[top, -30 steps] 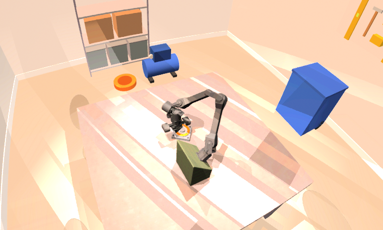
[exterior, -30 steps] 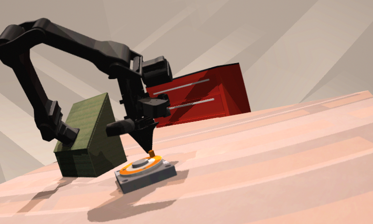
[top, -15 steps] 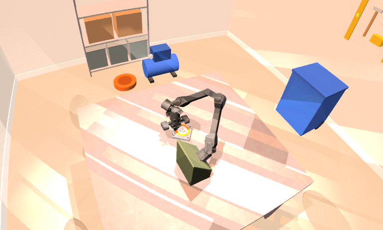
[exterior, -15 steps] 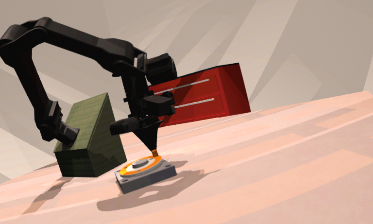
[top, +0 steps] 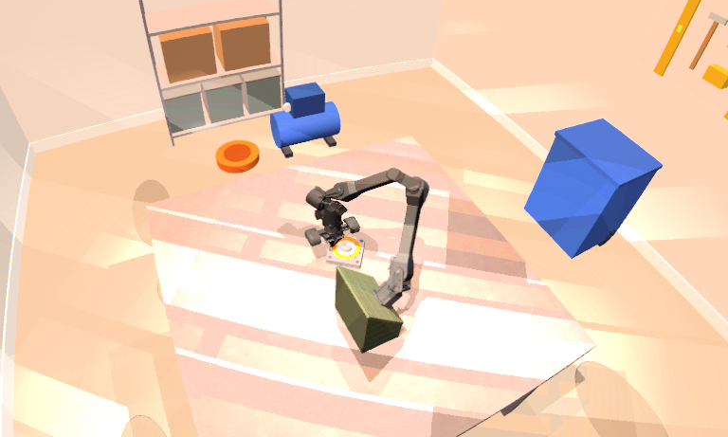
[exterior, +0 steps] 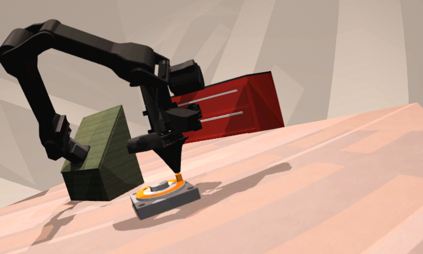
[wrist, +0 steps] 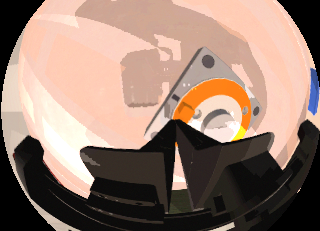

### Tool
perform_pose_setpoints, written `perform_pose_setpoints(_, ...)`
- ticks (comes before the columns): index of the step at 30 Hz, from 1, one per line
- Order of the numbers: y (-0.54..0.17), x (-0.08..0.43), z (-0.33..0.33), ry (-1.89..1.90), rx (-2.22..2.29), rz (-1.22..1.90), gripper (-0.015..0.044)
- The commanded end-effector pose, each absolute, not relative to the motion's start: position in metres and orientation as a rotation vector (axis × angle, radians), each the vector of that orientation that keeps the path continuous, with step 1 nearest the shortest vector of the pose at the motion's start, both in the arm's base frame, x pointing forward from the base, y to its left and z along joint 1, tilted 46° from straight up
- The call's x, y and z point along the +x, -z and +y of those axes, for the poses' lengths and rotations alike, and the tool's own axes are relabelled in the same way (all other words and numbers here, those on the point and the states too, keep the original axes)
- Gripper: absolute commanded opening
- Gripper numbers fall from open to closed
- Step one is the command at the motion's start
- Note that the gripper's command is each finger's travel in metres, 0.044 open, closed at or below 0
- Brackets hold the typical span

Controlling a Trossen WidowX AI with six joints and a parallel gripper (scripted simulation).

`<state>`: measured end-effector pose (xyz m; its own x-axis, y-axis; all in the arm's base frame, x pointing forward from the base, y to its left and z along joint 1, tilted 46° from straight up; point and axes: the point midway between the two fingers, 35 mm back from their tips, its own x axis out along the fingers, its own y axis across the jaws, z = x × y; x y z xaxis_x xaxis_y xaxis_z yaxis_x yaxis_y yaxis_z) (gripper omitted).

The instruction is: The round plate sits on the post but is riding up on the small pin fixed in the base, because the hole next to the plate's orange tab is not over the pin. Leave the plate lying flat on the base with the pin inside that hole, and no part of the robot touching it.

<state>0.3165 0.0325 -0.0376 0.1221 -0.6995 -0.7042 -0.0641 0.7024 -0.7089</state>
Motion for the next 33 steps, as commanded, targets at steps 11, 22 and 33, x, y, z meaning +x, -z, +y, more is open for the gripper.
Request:
perform_pose_setpoints(11, 0.007, 0.312, 0.062, 0.520, -0.695, 1.391, 0.0000)
perform_pose_setpoints(22, 0.014, 0.314, 0.056, 0.515, -0.706, 1.391, 0.0000)
perform_pose_setpoints(33, 0.014, 0.314, 0.056, 0.515, -0.706, 1.391, 0.0000)
